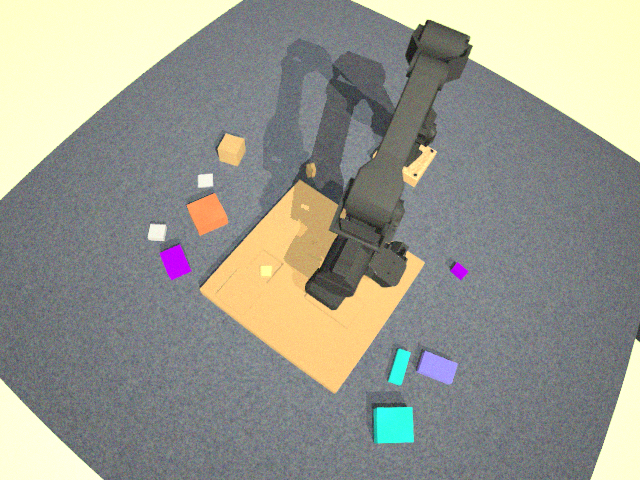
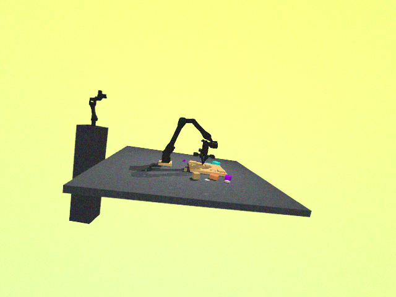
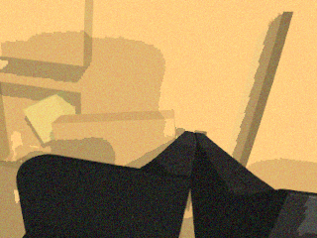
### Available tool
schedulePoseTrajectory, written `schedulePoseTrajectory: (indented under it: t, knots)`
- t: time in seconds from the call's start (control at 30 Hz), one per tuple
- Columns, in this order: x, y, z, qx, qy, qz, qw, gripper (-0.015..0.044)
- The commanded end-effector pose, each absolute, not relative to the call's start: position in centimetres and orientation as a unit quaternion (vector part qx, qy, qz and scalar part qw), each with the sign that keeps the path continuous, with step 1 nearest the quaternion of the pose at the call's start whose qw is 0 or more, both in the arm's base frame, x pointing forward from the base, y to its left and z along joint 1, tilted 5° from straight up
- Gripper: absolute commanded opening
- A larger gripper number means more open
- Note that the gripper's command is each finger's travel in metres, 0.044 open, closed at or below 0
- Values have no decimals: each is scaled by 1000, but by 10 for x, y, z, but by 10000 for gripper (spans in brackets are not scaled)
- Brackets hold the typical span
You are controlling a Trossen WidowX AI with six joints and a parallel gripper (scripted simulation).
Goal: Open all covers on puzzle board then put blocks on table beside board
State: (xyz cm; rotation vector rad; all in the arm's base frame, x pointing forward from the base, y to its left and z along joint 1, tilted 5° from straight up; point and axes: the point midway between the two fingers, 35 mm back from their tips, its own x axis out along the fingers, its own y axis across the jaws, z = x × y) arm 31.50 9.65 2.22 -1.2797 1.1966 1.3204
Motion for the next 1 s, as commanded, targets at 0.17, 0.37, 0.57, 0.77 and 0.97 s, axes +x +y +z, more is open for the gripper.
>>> schedulePoseTrajectory:
  t: [0.17,0.37,0.57,0.77,0.97]
  knots:
    - [303,95,21,-517,488,535,455,0]
    - [295,95,22,-517,488,536,455,0]
    - [290,94,22,-517,488,536,455,0]
    - [285,93,22,-517,489,536,455,0]
    - [278,90,22,-517,489,536,455,0]
